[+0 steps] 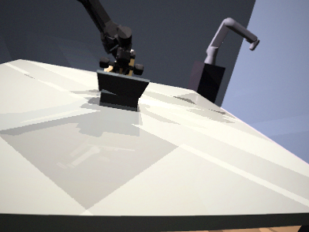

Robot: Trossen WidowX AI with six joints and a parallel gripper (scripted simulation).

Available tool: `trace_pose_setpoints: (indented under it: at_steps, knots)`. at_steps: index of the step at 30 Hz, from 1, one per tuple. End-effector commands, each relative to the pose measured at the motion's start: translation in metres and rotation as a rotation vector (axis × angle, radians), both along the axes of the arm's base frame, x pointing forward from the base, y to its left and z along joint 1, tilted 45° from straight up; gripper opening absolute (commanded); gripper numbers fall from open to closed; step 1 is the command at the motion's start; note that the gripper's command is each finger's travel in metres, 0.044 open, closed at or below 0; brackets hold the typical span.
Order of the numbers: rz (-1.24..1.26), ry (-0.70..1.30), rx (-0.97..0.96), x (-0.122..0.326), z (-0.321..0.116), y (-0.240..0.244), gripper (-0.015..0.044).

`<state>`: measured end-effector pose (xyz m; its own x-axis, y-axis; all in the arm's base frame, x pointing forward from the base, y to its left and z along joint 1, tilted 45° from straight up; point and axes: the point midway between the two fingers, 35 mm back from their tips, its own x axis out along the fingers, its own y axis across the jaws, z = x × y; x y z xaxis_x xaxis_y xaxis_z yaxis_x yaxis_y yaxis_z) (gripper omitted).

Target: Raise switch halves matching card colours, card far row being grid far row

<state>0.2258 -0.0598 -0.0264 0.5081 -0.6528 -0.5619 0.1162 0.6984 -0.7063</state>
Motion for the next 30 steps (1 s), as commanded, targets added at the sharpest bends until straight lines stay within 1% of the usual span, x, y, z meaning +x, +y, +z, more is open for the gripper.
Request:
trace_pose_setpoints:
  at_steps: [1, 5, 10, 12, 18, 21, 30]
  knots:
    - [0.0, 0.001, 0.001, 0.0, 0.0, 0.001, 0.0]
    - [-0.008, 0.019, 0.021, -0.007, 0.006, 0.019, 0.0]
    - [-0.015, 0.027, 0.015, -0.024, 0.028, 0.04, 0.0]
    - [-0.015, 0.024, 0.008, -0.029, 0.036, 0.044, 0.0]
    - [-0.015, 0.023, 0.007, -0.03, 0.037, 0.044, 0.0]
    - [-0.014, 0.026, 0.012, -0.03, 0.029, 0.051, 0.0]
    - [-0.014, 0.023, 0.012, -0.041, -0.019, 0.085, 0.0]
